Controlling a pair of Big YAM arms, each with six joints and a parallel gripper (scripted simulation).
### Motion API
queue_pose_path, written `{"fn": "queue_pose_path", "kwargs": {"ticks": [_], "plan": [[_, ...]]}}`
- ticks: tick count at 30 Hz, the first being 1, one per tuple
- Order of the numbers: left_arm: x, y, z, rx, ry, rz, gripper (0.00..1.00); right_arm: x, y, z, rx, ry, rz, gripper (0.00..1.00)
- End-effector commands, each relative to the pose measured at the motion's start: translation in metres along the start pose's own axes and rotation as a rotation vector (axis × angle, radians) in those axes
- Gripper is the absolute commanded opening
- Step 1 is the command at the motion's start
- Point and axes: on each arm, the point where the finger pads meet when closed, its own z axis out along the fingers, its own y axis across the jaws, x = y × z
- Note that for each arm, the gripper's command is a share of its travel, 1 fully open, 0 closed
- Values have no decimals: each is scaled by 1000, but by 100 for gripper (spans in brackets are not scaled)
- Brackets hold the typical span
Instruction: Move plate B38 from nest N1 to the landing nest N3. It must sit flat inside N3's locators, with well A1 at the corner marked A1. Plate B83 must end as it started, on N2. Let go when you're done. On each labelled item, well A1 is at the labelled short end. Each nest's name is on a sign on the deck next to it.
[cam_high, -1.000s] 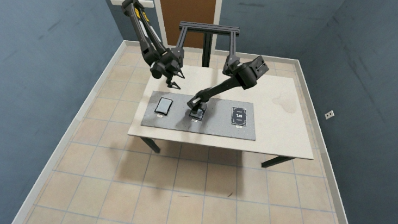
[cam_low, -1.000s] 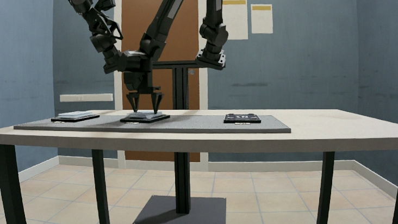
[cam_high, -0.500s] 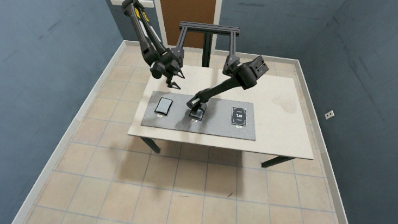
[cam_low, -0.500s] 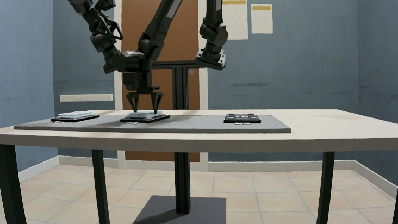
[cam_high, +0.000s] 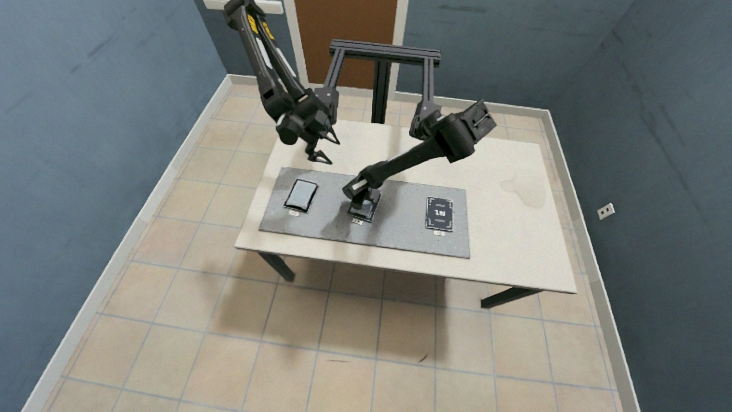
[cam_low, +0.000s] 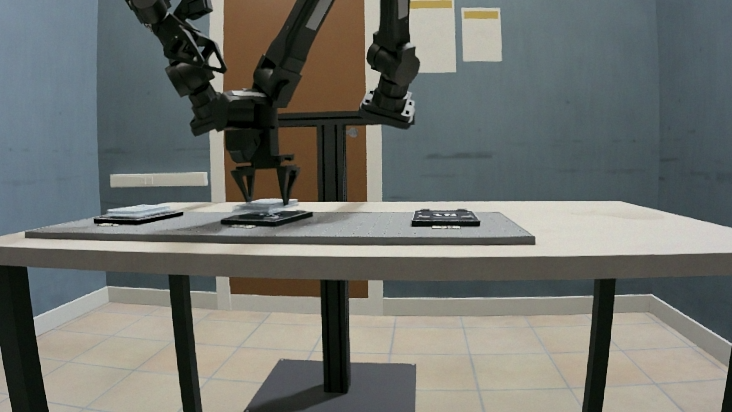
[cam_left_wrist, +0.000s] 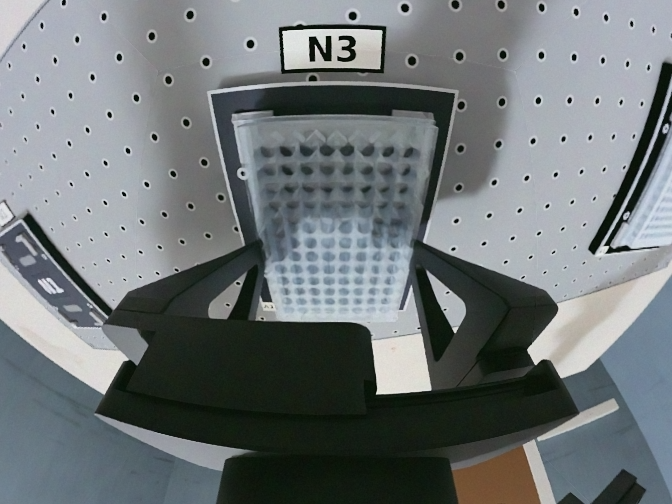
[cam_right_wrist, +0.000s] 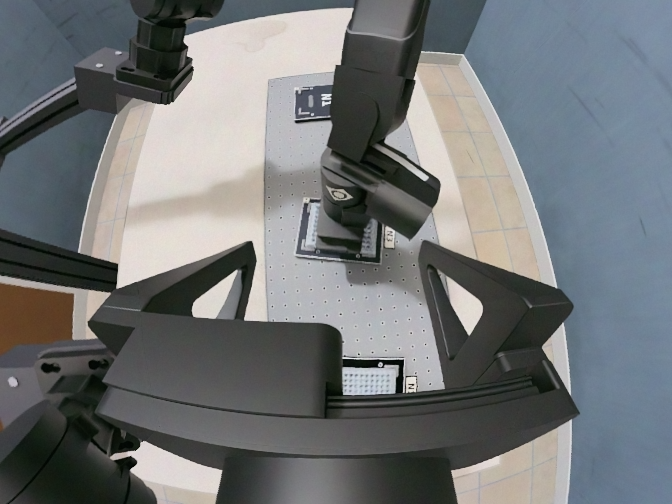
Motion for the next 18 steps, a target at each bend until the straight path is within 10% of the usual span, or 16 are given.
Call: {"fn": "queue_pose_path", "kwargs": {"ticks": [1, 18], "plan": [[-10, -5, -11, 14, -27, -16, 79, -6, -10, -5, 21, -8, -21, 100], [-3, -3, -15, 21, -16, 0, 79, -6, -10, -5, 21, -8, -21, 100]]}}
